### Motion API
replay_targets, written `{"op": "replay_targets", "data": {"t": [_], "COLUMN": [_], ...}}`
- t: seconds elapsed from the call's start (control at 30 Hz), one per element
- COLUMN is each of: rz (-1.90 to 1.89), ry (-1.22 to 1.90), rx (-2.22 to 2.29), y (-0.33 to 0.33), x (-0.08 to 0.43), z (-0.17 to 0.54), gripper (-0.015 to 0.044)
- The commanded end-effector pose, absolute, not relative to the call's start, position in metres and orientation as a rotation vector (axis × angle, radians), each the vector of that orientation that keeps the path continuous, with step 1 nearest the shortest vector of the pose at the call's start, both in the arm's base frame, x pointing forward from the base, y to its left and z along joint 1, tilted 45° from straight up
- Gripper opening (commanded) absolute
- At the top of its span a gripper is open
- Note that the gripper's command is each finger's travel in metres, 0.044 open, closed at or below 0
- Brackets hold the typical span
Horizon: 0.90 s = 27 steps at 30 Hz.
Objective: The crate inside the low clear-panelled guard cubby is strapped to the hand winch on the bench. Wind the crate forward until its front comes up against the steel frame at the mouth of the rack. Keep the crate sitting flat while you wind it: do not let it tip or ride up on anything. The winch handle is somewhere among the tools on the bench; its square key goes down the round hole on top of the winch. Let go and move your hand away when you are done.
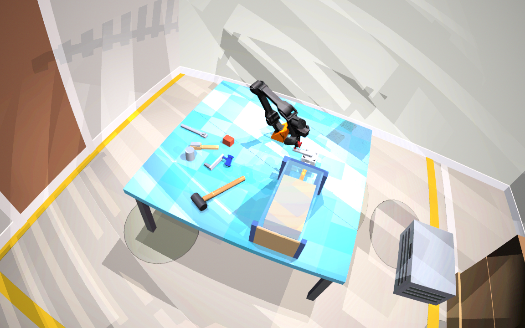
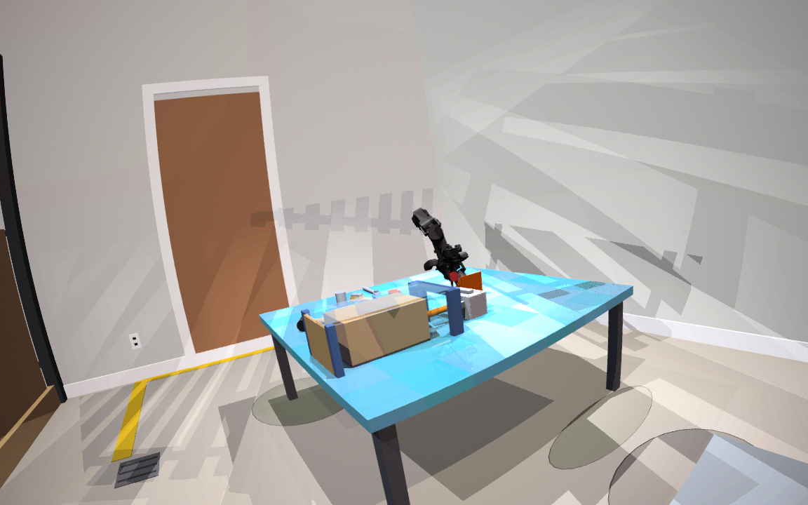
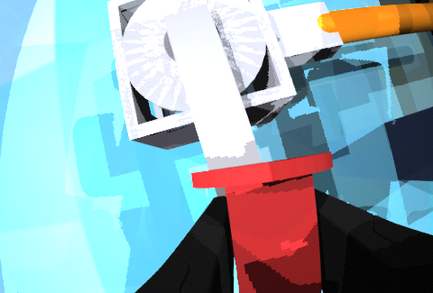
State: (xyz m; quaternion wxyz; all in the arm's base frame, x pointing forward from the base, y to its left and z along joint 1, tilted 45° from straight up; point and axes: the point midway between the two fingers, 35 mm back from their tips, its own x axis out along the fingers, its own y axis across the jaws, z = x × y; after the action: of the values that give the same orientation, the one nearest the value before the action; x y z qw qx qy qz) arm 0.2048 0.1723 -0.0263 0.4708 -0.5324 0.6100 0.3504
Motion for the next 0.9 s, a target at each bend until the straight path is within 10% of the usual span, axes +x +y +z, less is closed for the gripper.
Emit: {"op": "replay_targets", "data": {"t": [0.0,0.87], "rz": [0.826,0.824], "ry": [1.476,1.474], "rx": [-1.317,-1.317], "y": [0.171,0.177], "x": [0.22,0.25], "z": [-0.029,-0.037], "gripper": [0.0,0.0]}}
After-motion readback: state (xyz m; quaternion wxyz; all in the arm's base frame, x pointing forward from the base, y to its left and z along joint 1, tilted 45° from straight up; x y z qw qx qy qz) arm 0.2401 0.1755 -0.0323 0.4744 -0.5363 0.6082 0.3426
